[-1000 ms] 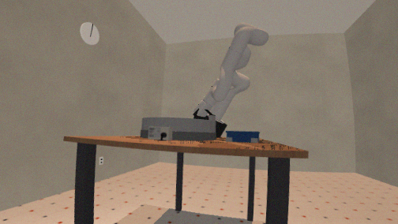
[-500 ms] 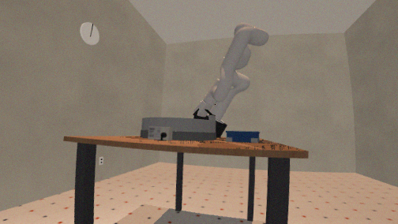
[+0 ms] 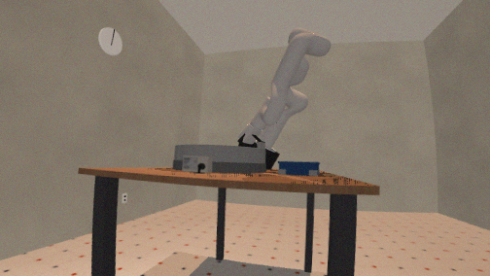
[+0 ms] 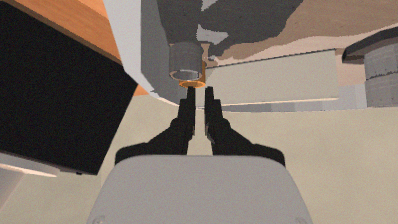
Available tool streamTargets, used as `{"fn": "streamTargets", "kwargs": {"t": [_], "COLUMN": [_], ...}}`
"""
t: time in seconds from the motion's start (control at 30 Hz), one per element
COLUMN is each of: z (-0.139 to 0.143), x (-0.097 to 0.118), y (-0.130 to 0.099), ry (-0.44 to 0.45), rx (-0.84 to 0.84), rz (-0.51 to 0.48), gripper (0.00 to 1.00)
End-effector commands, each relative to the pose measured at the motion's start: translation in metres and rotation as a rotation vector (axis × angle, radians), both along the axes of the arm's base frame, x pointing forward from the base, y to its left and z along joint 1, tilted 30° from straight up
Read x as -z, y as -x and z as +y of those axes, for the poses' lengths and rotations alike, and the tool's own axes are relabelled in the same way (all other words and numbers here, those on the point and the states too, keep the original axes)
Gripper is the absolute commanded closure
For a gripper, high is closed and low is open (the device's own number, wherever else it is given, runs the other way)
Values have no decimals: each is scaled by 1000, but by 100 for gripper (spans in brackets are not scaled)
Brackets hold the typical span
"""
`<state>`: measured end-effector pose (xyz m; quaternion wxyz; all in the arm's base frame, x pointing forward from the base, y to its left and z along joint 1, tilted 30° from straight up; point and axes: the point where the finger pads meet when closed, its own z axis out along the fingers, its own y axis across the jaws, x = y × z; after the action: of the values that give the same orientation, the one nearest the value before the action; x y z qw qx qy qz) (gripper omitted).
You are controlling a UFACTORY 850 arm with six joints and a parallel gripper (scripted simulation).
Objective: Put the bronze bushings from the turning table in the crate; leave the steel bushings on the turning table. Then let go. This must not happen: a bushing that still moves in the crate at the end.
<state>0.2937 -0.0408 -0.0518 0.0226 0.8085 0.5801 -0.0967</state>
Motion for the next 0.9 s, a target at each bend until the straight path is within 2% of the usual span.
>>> {"fn": "streamTargets", "kwargs": {"t": [0.0,0.37,0.87], "z": [14,14,23], "x": [23,23,37], "y": [1,1,1], "ry": [0,1,1], "rx": [-5,-5,-5], "rz": [16,16,16], "gripper": [90,90,90]}}
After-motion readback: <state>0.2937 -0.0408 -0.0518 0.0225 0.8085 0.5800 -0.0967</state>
